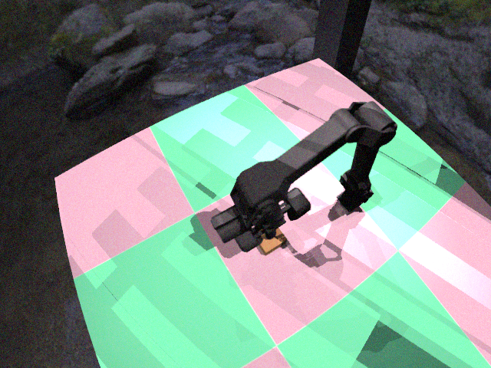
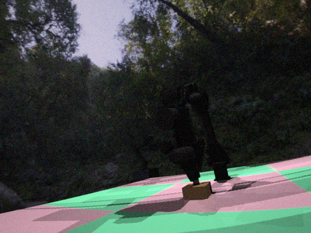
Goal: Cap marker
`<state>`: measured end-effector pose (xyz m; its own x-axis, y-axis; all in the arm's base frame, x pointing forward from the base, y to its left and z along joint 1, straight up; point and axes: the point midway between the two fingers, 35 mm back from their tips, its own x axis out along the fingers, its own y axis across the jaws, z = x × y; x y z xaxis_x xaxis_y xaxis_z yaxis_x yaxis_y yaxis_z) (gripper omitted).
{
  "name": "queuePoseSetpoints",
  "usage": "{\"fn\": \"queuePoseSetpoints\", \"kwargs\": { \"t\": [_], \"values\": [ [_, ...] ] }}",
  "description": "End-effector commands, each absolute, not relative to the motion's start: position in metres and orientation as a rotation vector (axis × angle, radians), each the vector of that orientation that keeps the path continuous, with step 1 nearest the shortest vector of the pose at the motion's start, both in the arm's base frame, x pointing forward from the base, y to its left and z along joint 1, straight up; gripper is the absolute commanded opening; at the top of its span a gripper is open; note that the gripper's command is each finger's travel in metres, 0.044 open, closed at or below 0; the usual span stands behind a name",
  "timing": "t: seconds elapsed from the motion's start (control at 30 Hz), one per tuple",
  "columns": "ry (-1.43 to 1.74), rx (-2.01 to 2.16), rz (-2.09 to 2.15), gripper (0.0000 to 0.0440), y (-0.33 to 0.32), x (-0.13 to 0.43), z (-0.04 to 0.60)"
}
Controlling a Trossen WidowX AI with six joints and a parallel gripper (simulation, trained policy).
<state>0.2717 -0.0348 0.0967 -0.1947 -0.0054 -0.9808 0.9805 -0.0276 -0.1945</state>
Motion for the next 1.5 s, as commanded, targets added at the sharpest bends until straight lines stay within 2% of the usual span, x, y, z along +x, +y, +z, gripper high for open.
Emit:
{"fn": "queuePoseSetpoints", "kwargs": {
  "t": [0.0, 0.43, 0.57, 0.63, 1.13, 1.47],
  "values": [
    [1.302, 1.105, -1.349, 0.0440, -0.037, 0.277, 0.107],
    [1.255, 1.083, -1.293, 0.0440, -0.041, 0.283, 0.152],
    [1.261, 1.067, -1.270, 0.0418, -0.041, 0.283, 0.163],
    [1.265, 1.057, -1.256, 0.0379, -0.042, 0.284, 0.166],
    [1.391, 0.956, -1.197, 0.0001, -0.039, 0.280, 0.155],
    [1.470, 0.942, -1.149, 0.0001, -0.033, 0.276, 0.137]
  ]
}}
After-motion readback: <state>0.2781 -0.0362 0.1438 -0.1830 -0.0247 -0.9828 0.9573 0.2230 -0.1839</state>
